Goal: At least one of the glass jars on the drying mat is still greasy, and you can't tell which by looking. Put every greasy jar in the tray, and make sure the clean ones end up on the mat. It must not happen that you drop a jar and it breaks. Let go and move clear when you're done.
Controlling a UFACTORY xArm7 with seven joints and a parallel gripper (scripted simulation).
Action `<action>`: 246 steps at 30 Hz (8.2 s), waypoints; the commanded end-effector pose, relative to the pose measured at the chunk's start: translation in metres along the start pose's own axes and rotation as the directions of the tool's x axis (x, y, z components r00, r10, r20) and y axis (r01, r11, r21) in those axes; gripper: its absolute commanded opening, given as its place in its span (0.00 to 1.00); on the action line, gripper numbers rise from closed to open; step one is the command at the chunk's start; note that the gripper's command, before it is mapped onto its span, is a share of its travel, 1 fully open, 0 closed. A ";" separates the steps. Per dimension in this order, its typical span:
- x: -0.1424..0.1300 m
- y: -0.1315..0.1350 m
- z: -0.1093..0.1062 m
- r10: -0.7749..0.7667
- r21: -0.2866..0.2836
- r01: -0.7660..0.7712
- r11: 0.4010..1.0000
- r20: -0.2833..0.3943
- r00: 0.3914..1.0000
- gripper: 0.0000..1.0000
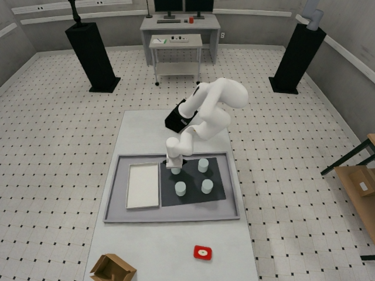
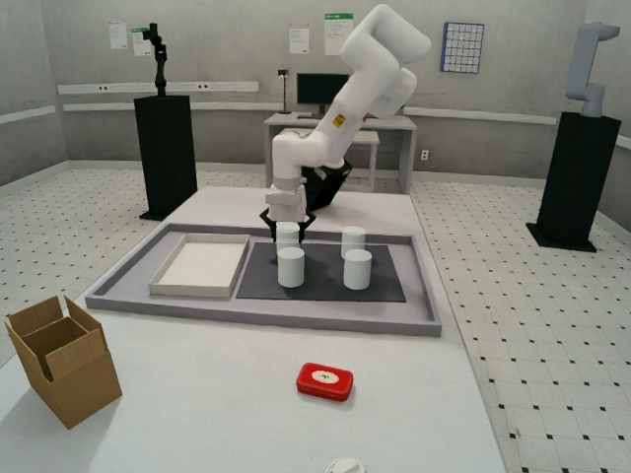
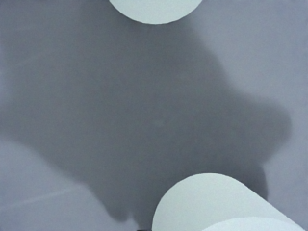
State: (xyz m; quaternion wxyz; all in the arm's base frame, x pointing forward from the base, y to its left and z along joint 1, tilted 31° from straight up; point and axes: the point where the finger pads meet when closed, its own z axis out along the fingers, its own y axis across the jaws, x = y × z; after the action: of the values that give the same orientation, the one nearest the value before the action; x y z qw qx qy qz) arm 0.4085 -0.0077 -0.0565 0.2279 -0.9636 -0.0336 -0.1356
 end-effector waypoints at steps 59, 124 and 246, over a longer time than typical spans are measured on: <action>0.001 0.001 -0.109 0.001 -0.002 -0.001 1.000 -0.003 1.000 0.00; 0.065 0.135 -0.141 0.001 -0.002 -0.001 1.000 -0.003 1.000 0.00; 0.104 0.216 -0.006 0.001 -0.002 -0.001 1.000 -0.003 1.000 1.00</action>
State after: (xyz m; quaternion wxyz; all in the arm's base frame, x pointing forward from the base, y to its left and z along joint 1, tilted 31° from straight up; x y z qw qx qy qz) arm 0.5340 -0.2003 -0.1171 0.2293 -0.9633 -0.0335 -0.1352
